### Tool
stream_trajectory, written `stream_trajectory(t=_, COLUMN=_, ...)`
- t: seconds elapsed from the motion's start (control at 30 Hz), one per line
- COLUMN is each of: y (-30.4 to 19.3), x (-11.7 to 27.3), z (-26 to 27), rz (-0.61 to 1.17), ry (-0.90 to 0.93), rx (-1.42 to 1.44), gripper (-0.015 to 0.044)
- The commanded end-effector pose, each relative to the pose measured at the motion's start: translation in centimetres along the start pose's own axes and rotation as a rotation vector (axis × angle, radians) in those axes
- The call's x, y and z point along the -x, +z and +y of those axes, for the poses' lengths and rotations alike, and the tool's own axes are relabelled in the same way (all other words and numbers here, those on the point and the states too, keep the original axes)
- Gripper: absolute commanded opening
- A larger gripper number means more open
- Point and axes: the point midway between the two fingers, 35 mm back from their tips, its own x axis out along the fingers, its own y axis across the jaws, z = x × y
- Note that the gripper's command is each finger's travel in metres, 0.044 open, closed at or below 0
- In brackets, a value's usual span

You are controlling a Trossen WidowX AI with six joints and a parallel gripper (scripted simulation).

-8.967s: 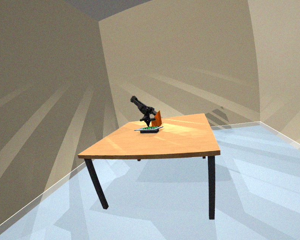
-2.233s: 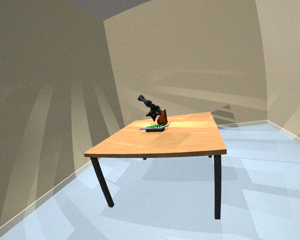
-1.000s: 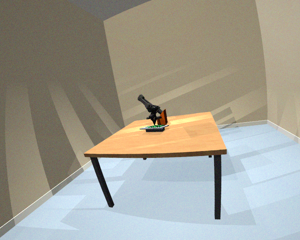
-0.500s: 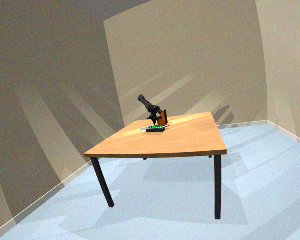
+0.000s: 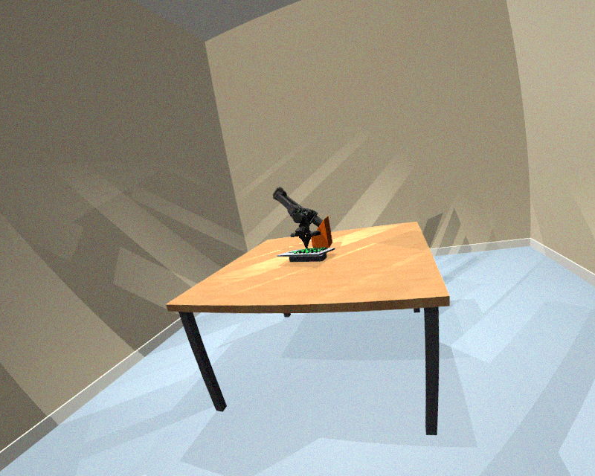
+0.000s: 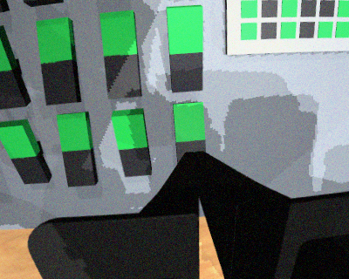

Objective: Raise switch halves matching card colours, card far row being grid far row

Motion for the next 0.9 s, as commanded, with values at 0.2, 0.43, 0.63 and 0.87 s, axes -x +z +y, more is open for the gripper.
stream_trajectory(t=0.2, y=-0.15, x=-0.17, z=0.07, rz=0.002, ry=0.003, rx=0.007, gripper=0.0000)
stream_trajectory(t=0.43, y=-0.16, x=-0.27, z=0.07, rz=0.002, ry=0.003, rx=0.007, gripper=0.0000)
stream_trajectory(t=0.63, y=-0.16, x=-0.35, z=0.07, rz=0.002, ry=0.003, rx=0.007, gripper=0.0000)
stream_trajectory(t=0.87, y=-0.16, x=-0.44, z=0.07, rz=0.002, ry=0.003, rx=0.007, gripper=0.0000)
